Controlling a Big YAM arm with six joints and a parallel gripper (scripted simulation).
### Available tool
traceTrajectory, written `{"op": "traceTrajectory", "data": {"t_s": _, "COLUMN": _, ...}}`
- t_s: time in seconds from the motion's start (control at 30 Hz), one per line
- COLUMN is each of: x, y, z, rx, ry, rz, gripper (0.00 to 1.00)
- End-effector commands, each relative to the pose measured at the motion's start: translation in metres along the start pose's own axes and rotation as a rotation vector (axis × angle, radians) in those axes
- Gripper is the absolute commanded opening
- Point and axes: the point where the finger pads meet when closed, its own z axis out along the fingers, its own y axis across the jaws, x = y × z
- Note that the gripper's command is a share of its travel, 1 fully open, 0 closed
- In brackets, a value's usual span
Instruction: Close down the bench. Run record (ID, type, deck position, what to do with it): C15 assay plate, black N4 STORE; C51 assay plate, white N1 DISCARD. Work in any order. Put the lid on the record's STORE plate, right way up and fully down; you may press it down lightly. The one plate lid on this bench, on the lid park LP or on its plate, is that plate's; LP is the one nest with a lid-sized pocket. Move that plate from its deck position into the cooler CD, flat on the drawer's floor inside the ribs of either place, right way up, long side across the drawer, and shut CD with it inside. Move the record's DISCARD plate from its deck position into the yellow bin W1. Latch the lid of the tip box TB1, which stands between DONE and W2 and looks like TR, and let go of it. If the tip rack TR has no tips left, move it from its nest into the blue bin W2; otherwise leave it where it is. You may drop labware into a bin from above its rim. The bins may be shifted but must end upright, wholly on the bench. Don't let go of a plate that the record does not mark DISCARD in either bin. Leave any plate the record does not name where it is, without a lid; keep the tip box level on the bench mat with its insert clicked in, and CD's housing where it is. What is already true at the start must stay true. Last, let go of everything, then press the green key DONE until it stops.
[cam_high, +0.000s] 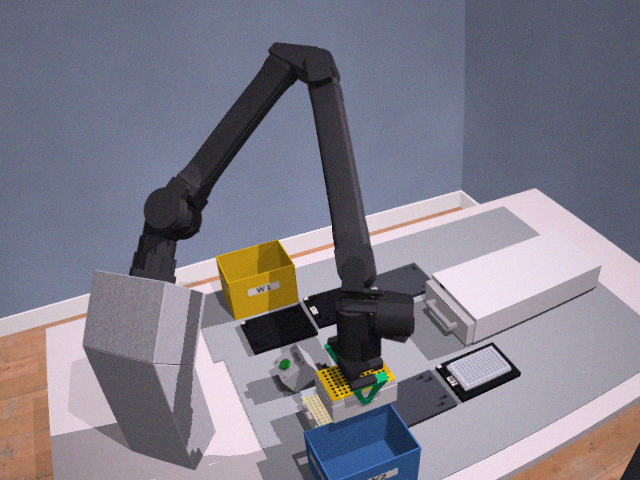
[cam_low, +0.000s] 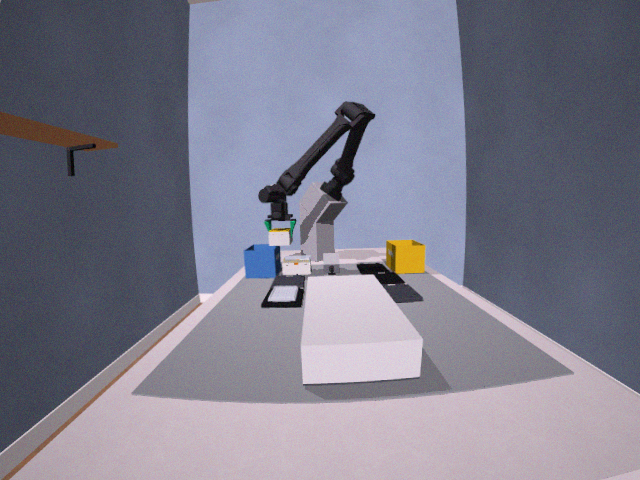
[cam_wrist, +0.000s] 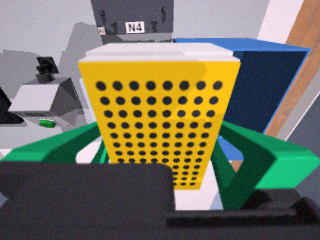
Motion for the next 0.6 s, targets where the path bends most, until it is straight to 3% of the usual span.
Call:
{"op": "traceTrajectory", "data": {"t_s": 0.0, "x": -0.001, "y": -0.019, "z": -0.006, "rx": 0.008, "ry": -0.013, "rz": 0.001, "gripper": 0.0}}
{"op": "traceTrajectory", "data": {"t_s": 0.37, "x": 0.009, "y": -0.047, "z": -0.006, "rx": 0.009, "ry": -0.015, "rz": 0.0, "gripper": 0.0}}
{"op": "traceTrajectory", "data": {"t_s": 0.47, "x": 0.008, "y": -0.043, "z": -0.001, "rx": -0.001, "ry": -0.003, "rz": -0.014, "gripper": 0.0}}
{"op": "traceTrajectory", "data": {"t_s": 0.57, "x": 0.013, "y": -0.057, "z": -0.007, "rx": 0.009, "ry": -0.015, "rz": 0.0, "gripper": 0.0}}
